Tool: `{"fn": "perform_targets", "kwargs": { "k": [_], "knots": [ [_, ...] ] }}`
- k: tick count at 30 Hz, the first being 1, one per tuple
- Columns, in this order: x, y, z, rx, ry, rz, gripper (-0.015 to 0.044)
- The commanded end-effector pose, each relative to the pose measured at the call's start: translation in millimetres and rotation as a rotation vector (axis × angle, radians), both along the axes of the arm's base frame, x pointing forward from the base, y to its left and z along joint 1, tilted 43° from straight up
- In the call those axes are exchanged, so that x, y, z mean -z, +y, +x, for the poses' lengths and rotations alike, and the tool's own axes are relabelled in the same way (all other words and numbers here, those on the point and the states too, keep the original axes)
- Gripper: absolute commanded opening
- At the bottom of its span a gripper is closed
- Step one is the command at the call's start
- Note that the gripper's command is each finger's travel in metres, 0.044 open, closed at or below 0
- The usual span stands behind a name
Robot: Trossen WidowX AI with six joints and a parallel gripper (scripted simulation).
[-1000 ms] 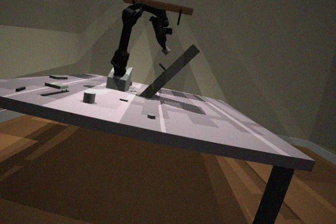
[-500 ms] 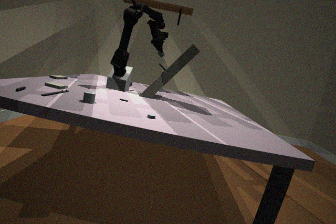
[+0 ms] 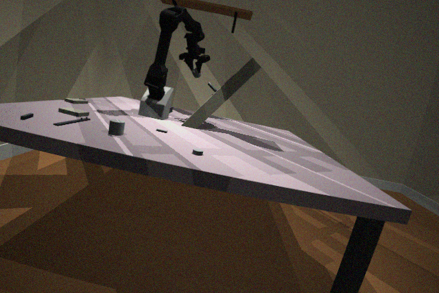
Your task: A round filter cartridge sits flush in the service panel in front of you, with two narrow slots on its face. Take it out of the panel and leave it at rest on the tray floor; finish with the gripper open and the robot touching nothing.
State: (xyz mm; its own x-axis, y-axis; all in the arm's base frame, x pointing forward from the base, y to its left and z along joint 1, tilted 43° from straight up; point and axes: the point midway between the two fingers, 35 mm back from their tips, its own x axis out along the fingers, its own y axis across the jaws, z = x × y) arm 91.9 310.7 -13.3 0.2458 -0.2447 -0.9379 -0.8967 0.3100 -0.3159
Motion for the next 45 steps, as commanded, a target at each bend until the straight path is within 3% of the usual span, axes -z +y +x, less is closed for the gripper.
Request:
{"fn": "perform_targets", "kwargs": {
  "k": [1, 7, 18, 32, 45],
  "knots": [
    [12, 7, -19, -0.112, 0.08, 0.014, 0.0],
    [16, 7, -24, -0.13, 0.094, 0.015, 0.0],
    [72, -17, -98, -0.313, 0.265, 0.018, 0.0],
    [123, -81, -175, -0.56, 0.489, -0.006, 0.0],
    [154, -109, -181, -0.588, 0.513, -0.009, 0.0]
  ]
}}
